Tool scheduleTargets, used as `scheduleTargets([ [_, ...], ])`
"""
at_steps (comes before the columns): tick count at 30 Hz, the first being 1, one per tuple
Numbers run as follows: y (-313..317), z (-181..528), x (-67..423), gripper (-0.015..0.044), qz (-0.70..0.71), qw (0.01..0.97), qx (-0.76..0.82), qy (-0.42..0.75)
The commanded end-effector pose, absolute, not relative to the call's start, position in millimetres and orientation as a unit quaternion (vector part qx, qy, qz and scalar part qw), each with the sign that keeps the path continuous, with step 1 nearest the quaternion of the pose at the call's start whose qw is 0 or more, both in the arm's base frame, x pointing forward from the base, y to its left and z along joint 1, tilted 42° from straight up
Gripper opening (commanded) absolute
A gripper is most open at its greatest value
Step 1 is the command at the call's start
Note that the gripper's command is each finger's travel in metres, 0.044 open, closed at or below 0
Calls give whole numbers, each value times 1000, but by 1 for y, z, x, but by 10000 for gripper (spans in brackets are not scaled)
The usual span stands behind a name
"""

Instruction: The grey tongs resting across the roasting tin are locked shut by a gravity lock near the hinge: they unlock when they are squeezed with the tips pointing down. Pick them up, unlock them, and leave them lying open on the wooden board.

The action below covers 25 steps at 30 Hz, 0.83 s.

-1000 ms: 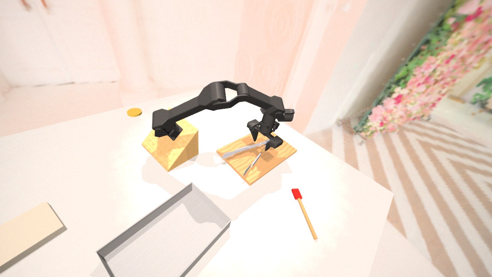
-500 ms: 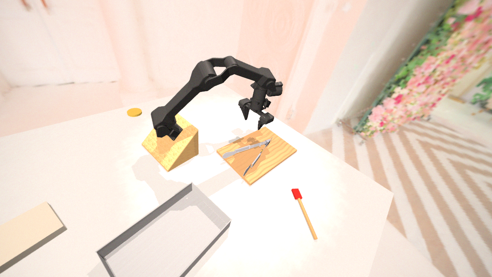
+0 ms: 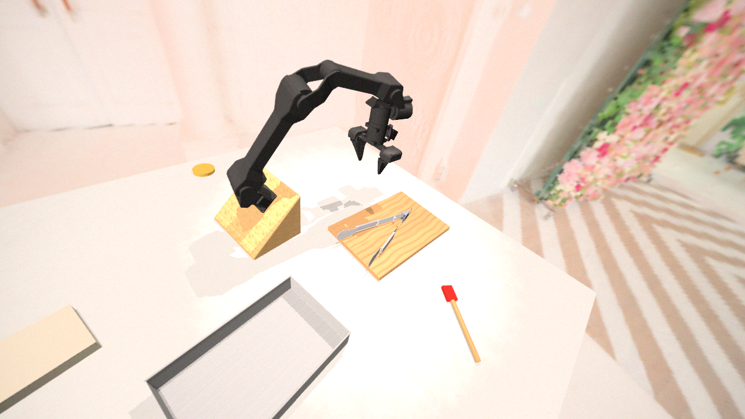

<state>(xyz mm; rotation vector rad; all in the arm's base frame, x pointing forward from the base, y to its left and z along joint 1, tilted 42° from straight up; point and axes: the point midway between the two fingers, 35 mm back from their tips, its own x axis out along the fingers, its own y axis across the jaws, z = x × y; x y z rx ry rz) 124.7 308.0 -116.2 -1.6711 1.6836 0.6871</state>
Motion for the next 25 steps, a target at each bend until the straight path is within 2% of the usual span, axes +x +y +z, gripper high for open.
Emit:
scheduleTargets([
  [1, 330, -93, 118, 440, 271, 335, -641, 635],
  [25, 334, -87, 117, 440, 272, 334, -642, 634],
])
